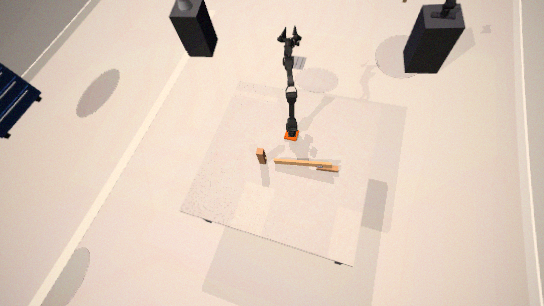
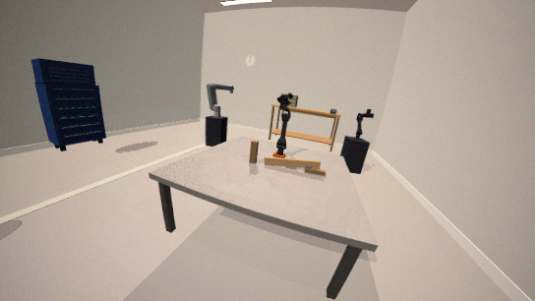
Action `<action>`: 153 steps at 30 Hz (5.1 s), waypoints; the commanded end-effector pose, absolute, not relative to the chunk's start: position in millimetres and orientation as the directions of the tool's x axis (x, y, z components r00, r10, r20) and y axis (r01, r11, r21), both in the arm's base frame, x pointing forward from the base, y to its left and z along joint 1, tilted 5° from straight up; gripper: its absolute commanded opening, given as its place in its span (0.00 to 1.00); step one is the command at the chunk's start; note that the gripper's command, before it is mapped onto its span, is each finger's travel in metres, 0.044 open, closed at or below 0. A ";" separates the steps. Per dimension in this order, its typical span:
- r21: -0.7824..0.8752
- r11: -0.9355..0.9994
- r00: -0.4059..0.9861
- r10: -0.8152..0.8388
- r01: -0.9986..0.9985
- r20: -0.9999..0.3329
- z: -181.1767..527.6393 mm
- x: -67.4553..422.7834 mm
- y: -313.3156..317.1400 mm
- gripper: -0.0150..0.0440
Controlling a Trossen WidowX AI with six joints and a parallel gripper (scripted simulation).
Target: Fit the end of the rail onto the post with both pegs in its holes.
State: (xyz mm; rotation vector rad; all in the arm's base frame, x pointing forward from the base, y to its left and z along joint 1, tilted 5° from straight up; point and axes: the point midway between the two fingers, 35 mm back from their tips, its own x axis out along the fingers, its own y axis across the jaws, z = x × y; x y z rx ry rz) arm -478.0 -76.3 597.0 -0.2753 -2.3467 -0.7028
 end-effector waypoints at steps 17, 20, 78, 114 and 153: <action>0.739 0.646 -0.755 -0.384 0.192 0.532 561.7 -415.5 -265.1 1.00; 0.782 0.602 -0.726 -0.463 0.164 0.508 554.0 -394.2 -298.1 1.00; -0.308 0.884 0.474 -0.451 0.351 -0.756 204.1 311.0 -296.0 1.00; 0.028 0.042 -0.025 0.059 -0.999 -0.998 97.0 276.7 -15.7 1.00; 0.028 0.041 -0.025 0.059 -0.999 -0.998 36.7 276.1 -12.5 1.00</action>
